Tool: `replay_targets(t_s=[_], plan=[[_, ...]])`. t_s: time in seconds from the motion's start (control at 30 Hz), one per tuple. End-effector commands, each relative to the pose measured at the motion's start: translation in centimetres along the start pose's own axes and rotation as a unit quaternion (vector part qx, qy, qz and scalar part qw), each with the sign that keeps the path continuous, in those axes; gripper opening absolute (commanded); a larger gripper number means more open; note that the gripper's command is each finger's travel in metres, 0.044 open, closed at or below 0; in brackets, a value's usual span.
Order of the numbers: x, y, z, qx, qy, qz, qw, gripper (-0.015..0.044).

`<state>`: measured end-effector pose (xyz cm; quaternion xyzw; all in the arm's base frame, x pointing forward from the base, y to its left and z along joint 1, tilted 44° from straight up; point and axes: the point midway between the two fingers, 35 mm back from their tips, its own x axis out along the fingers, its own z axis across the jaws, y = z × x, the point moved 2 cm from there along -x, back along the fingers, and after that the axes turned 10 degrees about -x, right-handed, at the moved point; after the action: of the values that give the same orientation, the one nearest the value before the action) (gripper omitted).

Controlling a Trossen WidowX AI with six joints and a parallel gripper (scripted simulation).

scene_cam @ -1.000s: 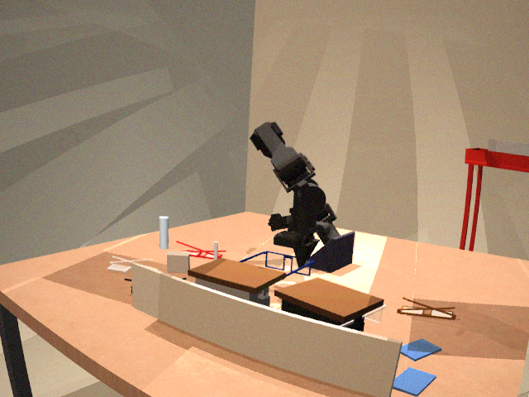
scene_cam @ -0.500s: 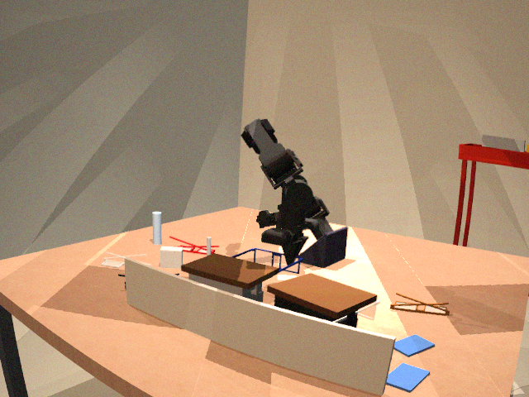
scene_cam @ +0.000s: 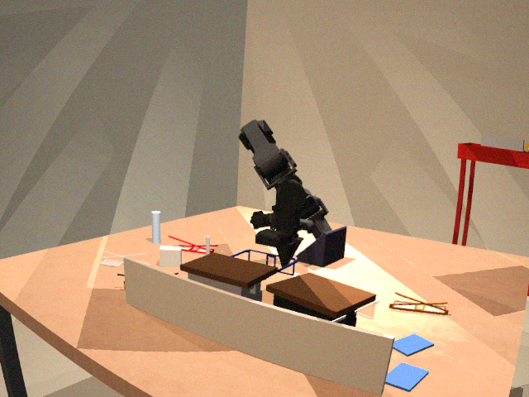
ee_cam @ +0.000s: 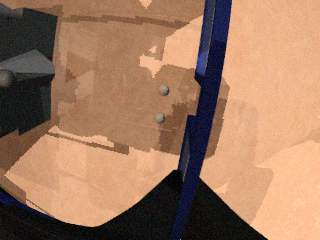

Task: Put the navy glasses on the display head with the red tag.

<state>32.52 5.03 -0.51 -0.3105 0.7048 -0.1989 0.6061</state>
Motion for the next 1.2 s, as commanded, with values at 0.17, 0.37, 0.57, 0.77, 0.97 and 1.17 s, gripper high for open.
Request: replay_targets(t_s=[0.17,0.37,0.57,0.77,0.97,1.17], plan=[[0.0,-0.2,1.4,-0.002,-0.001,-0.003,1.000,0.0000],[-0.1,-0.4,2.2,-0.001,-0.001,-0.003,1.000,0.0000],[-0.1,-0.6,3.1,-0.001,-0.001,-0.003,1.000,0.0000],[-0.1,-0.7,3.9,-0.001,-0.001,-0.003,1.000,0.0000],[-0.1,-0.9,4.8,-0.001,-0.002,-0.003,1.000,0.0000],[-0.1,-1.0,5.6,-0.001,-0.002,-0.003,1.000,0.0000]])
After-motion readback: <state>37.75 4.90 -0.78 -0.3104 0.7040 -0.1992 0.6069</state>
